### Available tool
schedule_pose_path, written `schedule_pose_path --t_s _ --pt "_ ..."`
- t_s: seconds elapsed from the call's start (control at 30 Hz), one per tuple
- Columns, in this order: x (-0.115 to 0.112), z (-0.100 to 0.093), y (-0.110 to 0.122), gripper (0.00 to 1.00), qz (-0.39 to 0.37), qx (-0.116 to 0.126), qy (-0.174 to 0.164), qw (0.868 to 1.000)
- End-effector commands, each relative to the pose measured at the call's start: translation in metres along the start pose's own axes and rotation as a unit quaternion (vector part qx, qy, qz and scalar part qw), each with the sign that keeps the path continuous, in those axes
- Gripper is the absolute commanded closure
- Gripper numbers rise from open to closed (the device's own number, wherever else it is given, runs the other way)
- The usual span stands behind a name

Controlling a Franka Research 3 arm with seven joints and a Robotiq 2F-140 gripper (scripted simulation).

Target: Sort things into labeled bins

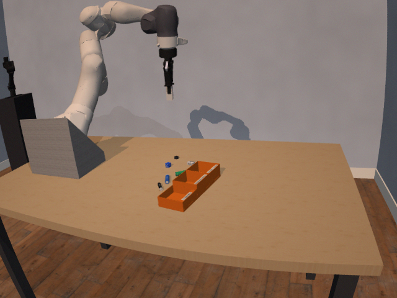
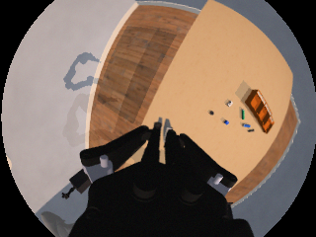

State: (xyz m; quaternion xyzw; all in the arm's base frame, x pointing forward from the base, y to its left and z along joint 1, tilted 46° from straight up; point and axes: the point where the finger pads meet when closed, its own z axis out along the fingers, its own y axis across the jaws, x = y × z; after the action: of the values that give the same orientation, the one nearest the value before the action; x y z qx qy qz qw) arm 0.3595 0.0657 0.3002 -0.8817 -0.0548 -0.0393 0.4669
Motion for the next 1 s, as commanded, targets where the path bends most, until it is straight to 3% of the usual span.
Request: schedule_pose_path --t_s 0.0,0.13,0.23,0.27,0.7,0.8,0.83,0.97 --pt "0.013 -0.004 0.016 0.95 -0.012 -0.003 0.008 1.0" --pt "0.027 -0.01 0.045 0.95 0.004 -0.012 0.017 1.0" --pt "0.027 -0.01 0.045 0.95 0.004 -0.012 0.017 1.0" --pt "0.03 -0.012 0.053 0.95 0.021 -0.022 0.024 0.999" --pt "0.052 -0.028 0.141 0.95 0.052 -0.043 0.036 0.997" --pt "0.053 -0.028 0.143 0.95 0.052 -0.043 0.036 0.997" --pt "0.053 -0.029 0.151 0.95 0.067 -0.053 0.041 0.995" --pt "0.056 -0.033 0.178 0.95 0.067 -0.053 0.041 0.995"
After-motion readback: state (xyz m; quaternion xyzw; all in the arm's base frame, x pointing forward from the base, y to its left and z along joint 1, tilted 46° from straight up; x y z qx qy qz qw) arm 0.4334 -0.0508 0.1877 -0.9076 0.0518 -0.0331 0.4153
